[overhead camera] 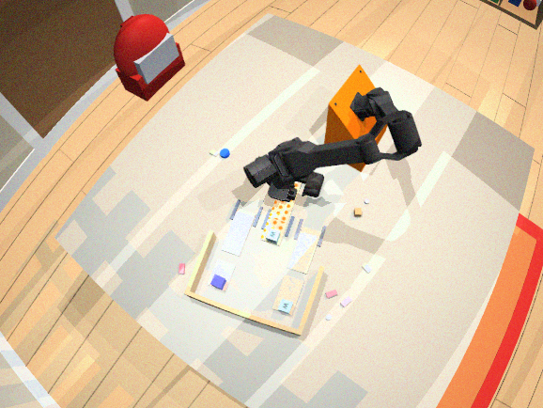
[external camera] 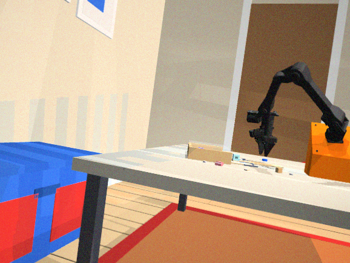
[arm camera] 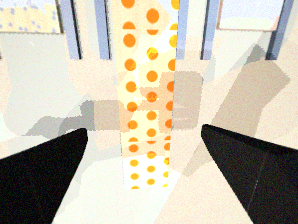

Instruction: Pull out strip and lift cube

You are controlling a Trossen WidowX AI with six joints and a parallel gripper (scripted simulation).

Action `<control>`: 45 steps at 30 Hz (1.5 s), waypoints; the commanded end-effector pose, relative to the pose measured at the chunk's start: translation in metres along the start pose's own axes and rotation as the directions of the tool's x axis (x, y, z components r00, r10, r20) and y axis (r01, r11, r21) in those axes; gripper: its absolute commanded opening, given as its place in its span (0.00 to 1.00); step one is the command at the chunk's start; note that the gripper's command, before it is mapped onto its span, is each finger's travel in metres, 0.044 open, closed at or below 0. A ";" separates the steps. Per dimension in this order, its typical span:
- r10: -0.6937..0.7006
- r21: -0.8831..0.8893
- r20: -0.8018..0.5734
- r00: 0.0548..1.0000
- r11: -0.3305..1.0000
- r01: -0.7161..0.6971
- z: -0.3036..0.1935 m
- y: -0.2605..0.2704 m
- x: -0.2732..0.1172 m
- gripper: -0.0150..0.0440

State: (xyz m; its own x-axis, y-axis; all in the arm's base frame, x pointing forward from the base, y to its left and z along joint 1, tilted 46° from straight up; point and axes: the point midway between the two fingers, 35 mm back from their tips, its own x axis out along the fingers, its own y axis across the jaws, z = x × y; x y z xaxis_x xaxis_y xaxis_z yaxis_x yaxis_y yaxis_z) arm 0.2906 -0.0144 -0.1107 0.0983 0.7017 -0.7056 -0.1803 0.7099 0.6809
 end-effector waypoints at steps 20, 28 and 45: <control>0.002 0.001 0.008 1.000 1.000 -0.002 0.077 0.002 -0.012 1.00; 0.002 0.001 0.009 1.000 1.000 -0.002 0.103 0.003 -0.016 1.00; 0.002 0.000 0.010 1.000 1.000 -0.002 0.132 0.004 -0.012 0.69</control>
State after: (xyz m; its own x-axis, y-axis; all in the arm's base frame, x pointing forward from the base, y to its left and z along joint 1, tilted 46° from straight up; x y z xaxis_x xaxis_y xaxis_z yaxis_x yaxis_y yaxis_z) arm 0.4156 -0.0154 -0.0704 0.1051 0.7010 -0.7054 -0.1848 0.7108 0.6787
